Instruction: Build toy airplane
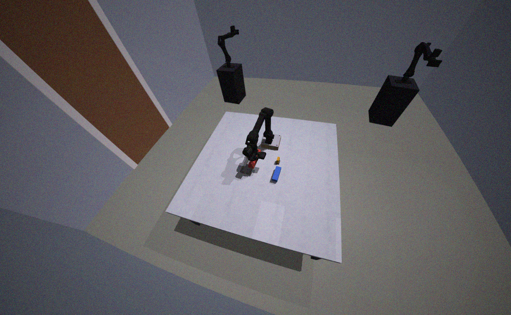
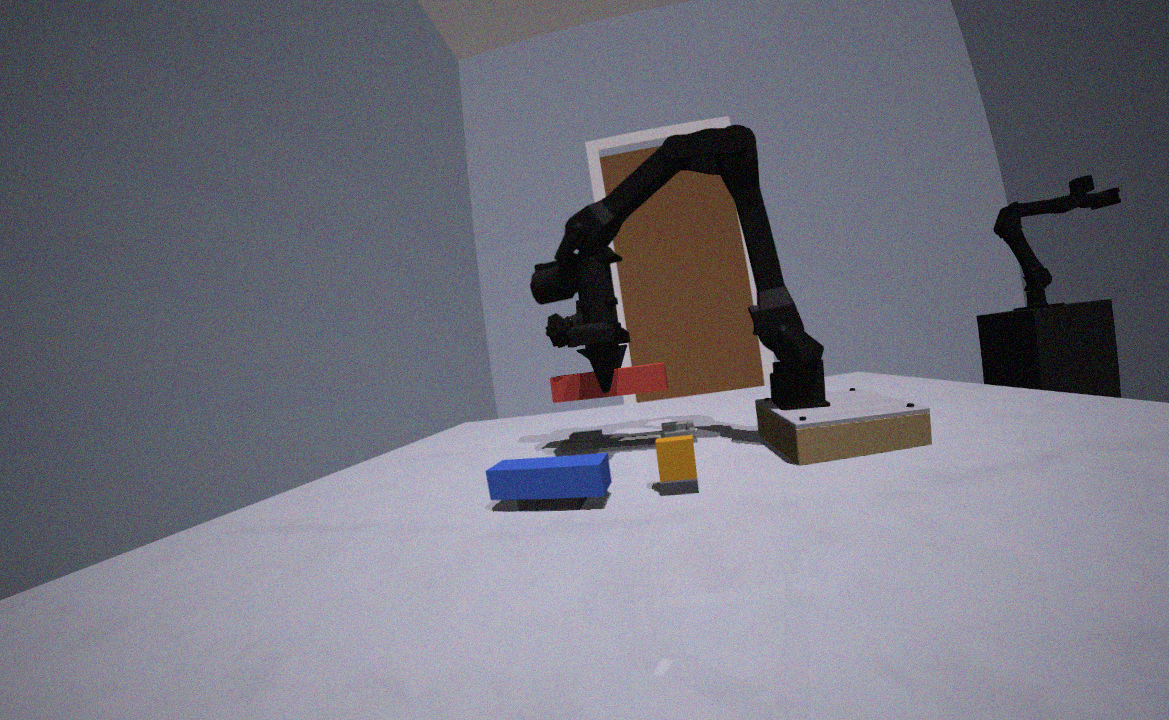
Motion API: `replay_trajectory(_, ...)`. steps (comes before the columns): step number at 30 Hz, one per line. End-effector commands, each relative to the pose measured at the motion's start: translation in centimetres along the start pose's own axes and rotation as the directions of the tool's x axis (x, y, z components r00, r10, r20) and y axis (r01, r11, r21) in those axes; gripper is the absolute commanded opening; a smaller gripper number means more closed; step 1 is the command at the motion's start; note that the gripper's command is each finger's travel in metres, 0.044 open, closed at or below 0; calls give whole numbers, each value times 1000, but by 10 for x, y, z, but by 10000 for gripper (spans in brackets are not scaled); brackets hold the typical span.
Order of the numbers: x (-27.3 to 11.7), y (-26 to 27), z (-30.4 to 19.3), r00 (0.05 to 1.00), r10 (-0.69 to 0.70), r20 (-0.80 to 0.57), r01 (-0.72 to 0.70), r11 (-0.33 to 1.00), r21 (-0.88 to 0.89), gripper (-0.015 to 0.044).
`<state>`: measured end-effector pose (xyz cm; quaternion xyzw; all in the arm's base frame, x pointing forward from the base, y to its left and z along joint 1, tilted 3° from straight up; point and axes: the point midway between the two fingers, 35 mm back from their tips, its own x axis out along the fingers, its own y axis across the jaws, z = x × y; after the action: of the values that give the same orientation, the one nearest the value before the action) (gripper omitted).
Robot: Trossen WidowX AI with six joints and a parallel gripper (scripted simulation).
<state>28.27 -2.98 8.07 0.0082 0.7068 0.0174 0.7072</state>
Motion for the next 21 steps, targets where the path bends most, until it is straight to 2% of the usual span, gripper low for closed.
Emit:
replay_trajectory(1, 7, -10, -3, 1000, -3, -8, 3, 1000, -4, 0)
replay_trajectory(21, 34, -63, -19, 1000, -7, -11, 7, 1000, -3, 0)
